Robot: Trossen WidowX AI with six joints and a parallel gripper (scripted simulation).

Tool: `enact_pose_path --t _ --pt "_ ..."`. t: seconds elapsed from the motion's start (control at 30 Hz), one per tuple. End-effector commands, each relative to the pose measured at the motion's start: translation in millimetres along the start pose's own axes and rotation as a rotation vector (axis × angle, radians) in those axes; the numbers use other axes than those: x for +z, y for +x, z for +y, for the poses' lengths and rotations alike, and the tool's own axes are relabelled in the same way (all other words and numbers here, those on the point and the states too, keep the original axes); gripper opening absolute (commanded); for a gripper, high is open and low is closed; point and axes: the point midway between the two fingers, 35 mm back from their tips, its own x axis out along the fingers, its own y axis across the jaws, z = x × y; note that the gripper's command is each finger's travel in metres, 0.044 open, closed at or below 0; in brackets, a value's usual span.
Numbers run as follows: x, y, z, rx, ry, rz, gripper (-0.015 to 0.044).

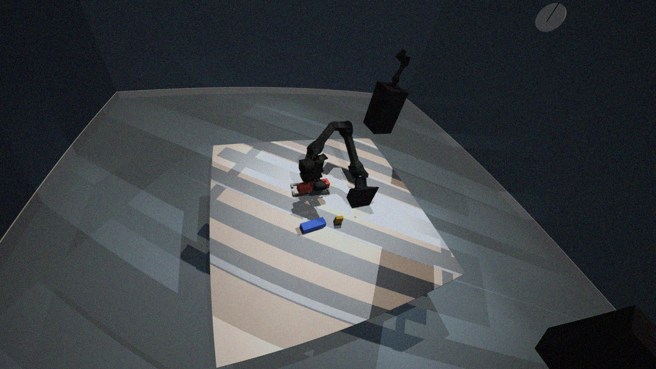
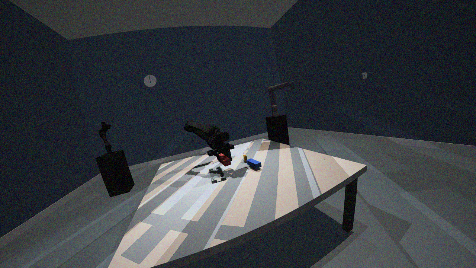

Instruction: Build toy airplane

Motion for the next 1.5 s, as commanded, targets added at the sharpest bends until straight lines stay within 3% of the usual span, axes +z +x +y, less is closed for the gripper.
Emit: enact_pose_path --t 0.0,0.67,0.93,1.47 --pt "-1.5 4.2 -13.1 -0.006 0.011 -0.005 0.0000" --pt "-15.6 25.5 -66.0 -0.038 0.073 0.002 0.0000" --pt "-15.7 25.6 -66.2 -0.038 0.073 0.002 0.0197" --pt "-15.6 26.7 -66.3 -0.038 0.073 0.002 0.0197"
